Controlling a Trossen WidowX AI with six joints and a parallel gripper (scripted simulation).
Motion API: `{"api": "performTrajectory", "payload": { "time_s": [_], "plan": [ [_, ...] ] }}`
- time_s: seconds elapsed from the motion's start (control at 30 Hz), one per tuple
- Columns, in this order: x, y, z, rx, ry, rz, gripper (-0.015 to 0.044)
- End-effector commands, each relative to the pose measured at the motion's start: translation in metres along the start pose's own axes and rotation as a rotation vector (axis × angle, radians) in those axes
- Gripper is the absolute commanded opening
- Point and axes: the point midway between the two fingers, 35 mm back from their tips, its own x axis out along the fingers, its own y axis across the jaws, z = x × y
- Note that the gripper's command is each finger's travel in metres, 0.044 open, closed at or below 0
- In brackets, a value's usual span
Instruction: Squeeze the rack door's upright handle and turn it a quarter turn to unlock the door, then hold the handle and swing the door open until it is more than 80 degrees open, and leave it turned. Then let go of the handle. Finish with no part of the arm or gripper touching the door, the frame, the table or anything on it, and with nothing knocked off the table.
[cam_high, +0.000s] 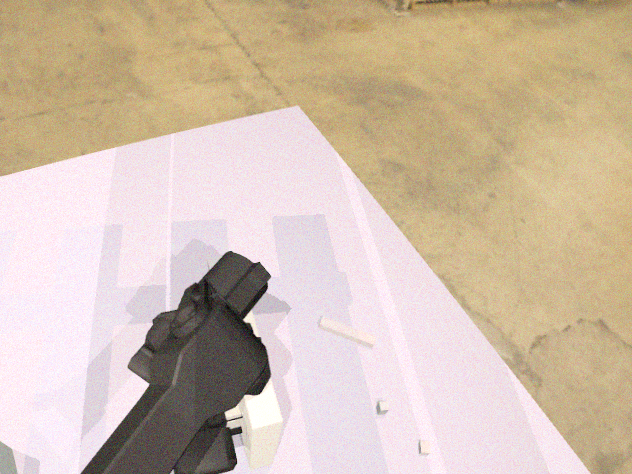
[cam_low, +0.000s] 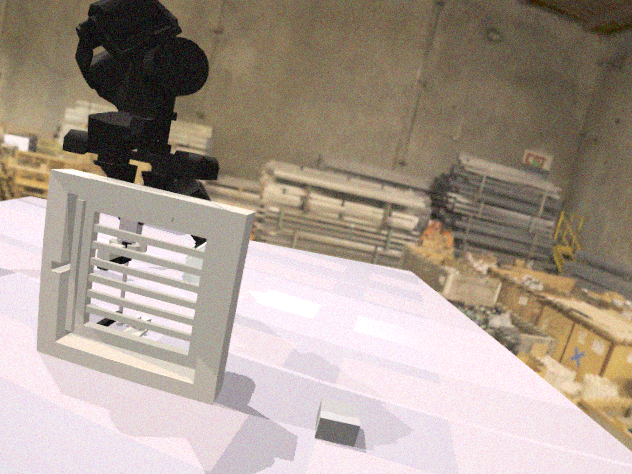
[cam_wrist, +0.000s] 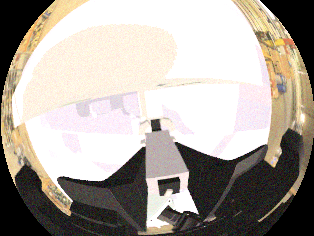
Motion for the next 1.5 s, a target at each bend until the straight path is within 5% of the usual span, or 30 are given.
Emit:
{"api": "performTrajectory", "payload": {
  "time_s": [0.0,0.33,1.47],
  "plan": [
    [0.0007,0.0,-0.0002,-0.006,0.001,-0.004,0.0055],
    [0.0007,0.0,-0.0002,0.026,0.001,-0.004,0.002],
    [0.0008,0.0,-0.0002,1.693,-0.002,-0.004,0.002]
  ]
}}
